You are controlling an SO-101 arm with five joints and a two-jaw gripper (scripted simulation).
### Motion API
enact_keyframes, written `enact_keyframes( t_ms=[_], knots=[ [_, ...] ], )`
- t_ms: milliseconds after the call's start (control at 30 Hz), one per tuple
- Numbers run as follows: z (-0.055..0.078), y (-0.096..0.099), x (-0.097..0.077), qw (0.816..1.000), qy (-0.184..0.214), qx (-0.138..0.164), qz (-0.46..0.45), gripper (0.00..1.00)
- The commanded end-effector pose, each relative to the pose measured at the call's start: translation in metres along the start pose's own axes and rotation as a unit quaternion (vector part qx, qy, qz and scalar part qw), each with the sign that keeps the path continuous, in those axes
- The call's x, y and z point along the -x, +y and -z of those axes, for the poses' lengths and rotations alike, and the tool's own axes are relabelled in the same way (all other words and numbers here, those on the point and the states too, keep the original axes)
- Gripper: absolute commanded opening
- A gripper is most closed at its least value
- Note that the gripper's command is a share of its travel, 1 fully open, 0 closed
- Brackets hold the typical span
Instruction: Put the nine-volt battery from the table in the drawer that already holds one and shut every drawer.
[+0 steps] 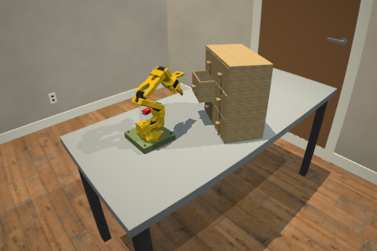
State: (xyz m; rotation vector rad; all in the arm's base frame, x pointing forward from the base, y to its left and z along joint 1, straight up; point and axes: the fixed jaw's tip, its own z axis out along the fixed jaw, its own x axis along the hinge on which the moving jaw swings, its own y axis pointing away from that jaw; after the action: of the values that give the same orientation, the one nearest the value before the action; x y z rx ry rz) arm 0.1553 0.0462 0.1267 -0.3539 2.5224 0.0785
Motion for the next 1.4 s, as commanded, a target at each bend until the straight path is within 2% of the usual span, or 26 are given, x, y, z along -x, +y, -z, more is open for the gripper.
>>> enact_keyframes(
  t_ms=[0,200,267,767,833,1167,1367],
  knots=[
    [0.011,-0.003,0.016,1.000,-0.014,-0.005,-0.007,0.21],
    [0.027,-0.007,0.040,0.999,-0.048,-0.010,-0.013,0.21],
    [0.027,-0.007,0.040,0.999,-0.048,-0.010,-0.013,0.21],
    [0.064,-0.015,0.093,0.990,-0.134,-0.022,-0.028,0.21],
    [0.064,-0.015,0.093,0.990,-0.134,-0.022,-0.028,0.21],
    [0.084,-0.020,0.121,0.981,-0.191,-0.030,-0.037,0.21],
    [0.084,-0.020,0.121,0.981,-0.191,-0.030,-0.037,0.21]
  ],
)
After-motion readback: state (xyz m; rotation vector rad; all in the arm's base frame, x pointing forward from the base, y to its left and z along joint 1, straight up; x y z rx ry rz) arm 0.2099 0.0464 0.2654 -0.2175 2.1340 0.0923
